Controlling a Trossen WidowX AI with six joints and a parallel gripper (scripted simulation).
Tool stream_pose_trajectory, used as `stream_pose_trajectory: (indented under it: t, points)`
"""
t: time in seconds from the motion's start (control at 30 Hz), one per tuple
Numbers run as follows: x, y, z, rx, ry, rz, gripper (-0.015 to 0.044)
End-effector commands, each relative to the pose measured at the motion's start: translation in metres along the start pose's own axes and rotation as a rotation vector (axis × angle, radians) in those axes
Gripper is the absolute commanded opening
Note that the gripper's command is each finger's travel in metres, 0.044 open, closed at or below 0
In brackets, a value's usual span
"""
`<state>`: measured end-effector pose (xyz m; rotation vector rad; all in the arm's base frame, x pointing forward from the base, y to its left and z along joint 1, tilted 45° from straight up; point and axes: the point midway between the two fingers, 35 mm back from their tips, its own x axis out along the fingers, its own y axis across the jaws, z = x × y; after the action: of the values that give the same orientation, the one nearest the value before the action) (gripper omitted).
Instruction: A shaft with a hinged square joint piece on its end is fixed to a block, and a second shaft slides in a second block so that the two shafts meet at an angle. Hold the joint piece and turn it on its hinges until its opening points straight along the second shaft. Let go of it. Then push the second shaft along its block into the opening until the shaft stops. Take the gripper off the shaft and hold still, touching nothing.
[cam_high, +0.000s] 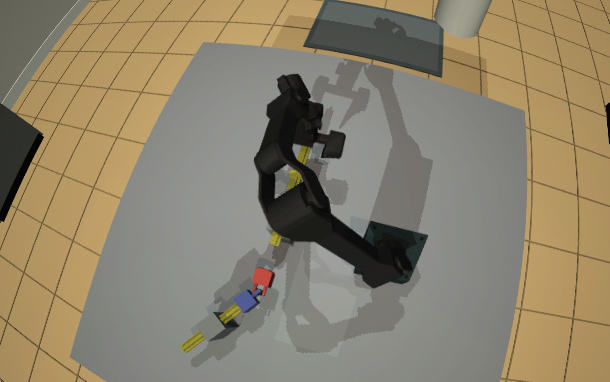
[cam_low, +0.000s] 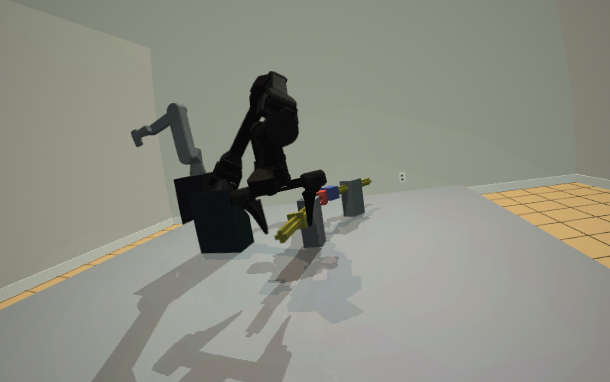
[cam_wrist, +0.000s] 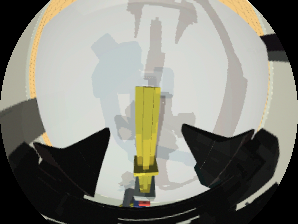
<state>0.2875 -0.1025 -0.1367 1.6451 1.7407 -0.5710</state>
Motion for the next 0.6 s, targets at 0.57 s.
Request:
stream_pose_trajectory:
  t: [0.57]
  points:
    - [0.023, 0.0, -0.002, 0.051, 0.004, 0.005, 0.044]
